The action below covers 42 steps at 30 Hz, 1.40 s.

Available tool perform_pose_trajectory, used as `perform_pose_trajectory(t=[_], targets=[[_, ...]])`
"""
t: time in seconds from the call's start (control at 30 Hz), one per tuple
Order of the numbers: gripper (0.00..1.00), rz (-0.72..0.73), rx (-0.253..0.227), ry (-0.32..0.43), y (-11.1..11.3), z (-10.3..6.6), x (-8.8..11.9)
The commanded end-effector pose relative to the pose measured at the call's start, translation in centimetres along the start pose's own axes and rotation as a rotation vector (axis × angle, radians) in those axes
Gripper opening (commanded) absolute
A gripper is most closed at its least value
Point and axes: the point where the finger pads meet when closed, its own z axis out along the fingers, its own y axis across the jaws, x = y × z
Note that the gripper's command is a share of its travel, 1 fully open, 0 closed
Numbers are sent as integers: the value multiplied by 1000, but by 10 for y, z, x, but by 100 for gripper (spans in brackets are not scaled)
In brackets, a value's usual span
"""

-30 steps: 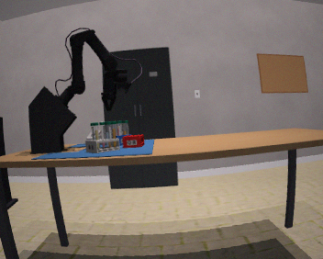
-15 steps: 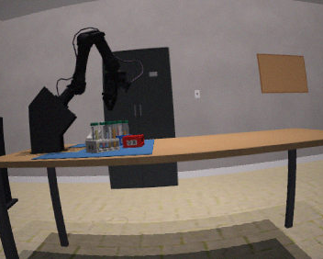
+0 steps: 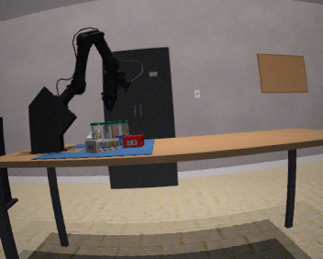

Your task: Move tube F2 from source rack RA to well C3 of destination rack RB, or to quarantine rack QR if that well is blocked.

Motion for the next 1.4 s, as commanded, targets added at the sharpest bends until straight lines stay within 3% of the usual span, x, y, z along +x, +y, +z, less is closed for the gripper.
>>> perform_pose_trajectory(t=[0.0,0.03,0.07,0.23,0.3,0.83,0.93,0.97,1.1,1.17,1.23,1.37], targets=[[30,11,-26,-29,9,-5,-8],[30,-12,13,-9,-1,6,1],[30,-9,22,-7,-3,10,2],[30,-8,11,6,-1,20,4],[30,1,-5,-8,6,19,-4],[30,-8,11,7,3,48,2],[30,-6,7,4,4,49,0],[30,9,-19,-21,14,44,-13],[30,-8,10,7,3,58,1],[30,-8,10,7,3,59,1],[30,8,-26,-25,13,50,-11],[30,1,-3,-10,5,56,-3]])
